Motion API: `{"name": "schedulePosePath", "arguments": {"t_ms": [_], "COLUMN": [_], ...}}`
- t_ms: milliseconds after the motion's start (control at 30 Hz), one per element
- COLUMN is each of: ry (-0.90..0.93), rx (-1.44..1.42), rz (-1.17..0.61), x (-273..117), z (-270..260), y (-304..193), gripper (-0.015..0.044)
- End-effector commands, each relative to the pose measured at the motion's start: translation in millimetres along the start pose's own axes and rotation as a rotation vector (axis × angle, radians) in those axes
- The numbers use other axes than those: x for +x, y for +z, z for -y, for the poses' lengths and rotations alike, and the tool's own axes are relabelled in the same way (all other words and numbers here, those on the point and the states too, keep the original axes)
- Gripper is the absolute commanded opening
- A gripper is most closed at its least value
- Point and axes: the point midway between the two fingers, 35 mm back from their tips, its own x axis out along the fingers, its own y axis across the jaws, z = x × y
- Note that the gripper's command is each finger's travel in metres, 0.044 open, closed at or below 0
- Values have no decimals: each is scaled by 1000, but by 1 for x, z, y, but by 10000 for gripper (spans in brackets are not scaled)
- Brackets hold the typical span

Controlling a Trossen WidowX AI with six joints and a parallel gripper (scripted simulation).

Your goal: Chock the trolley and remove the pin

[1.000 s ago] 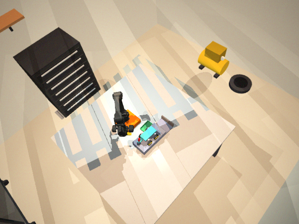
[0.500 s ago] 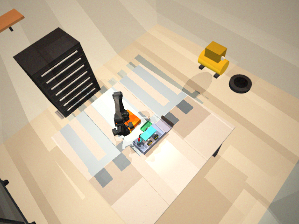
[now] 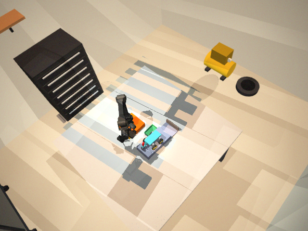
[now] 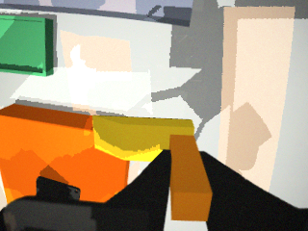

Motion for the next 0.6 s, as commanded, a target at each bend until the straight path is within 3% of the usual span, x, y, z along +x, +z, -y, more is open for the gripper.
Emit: {"name": "schedulePosePath", "arguments": {"t_ms": [0,567], "ry": [-2,-3], "rx": [-170,-624], "rz": [-5,-5], "x": [0,0], "z": [0,0], "y": [-1,-1], "gripper": [0,0]}}
